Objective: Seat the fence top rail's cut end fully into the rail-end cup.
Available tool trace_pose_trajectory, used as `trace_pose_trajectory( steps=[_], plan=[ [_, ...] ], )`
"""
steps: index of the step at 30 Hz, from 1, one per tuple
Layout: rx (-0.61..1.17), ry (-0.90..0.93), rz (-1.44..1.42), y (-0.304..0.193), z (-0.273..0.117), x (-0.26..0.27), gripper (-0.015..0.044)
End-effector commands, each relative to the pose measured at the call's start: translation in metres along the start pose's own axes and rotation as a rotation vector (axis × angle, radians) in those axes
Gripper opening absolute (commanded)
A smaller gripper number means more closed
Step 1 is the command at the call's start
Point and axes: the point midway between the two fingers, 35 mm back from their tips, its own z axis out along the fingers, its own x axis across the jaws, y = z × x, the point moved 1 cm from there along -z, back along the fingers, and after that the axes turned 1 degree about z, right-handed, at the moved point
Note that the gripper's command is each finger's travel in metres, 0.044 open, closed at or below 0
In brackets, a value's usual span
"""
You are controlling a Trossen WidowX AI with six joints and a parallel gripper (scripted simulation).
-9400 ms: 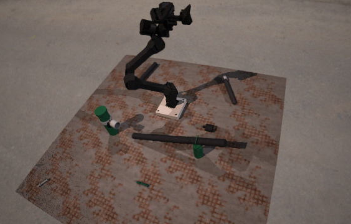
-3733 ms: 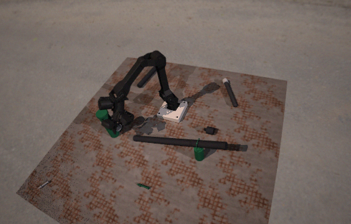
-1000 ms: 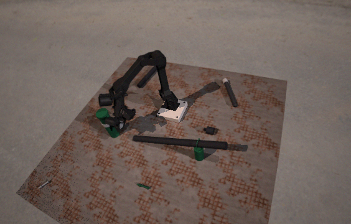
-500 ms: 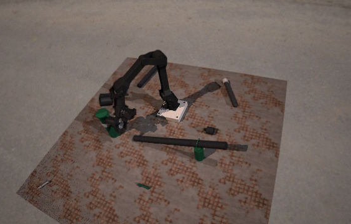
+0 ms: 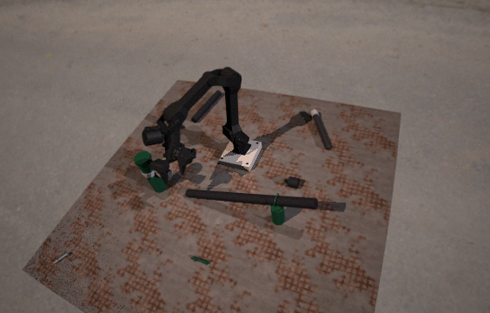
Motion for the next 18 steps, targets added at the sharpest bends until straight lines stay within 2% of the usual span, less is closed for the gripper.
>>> trace_pose_trajectory(
  steps=[1, 18],
  plan=[
    [0.008, 0.000, 0.207, 0.020, -0.011, -0.009, 0.0440],
    [0.042, -0.051, 1.437, 0.112, -0.080, -0.015, 0.0440]
  ],
)
